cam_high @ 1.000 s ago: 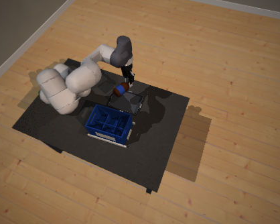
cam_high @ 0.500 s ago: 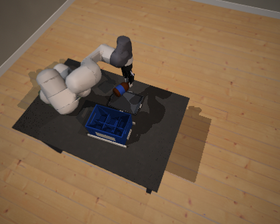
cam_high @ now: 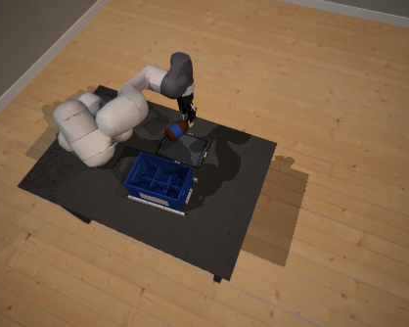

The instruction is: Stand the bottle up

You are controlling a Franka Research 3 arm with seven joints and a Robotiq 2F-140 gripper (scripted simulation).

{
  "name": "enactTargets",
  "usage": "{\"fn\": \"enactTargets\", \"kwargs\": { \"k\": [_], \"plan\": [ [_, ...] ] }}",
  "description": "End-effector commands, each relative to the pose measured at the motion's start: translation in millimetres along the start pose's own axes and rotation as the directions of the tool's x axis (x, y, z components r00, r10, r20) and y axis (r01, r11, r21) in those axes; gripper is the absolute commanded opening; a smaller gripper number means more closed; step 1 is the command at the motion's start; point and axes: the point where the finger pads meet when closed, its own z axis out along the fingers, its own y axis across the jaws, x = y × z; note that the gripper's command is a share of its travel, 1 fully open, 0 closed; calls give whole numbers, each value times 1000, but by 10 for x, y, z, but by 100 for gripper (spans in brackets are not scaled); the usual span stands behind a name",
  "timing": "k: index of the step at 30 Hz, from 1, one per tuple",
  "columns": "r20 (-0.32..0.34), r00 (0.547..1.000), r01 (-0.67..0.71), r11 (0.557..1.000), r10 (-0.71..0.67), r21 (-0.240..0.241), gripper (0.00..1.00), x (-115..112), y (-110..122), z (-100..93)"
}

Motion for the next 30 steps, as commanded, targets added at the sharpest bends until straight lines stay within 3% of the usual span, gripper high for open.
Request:
{"fn": "enactTargets", "kwargs": {
  "k": [1, 16, 30],
  "plan": [
    [-2, 1000, -12, 1000, 12, 0, 0, 7, -13, -5],
    [-2, 978, -208, 978, 208, 1, 0, 7, -13, -5],
    [-2, 965, -262, 965, 262, 1, 0, 7, -13, -5]
  ]
}}
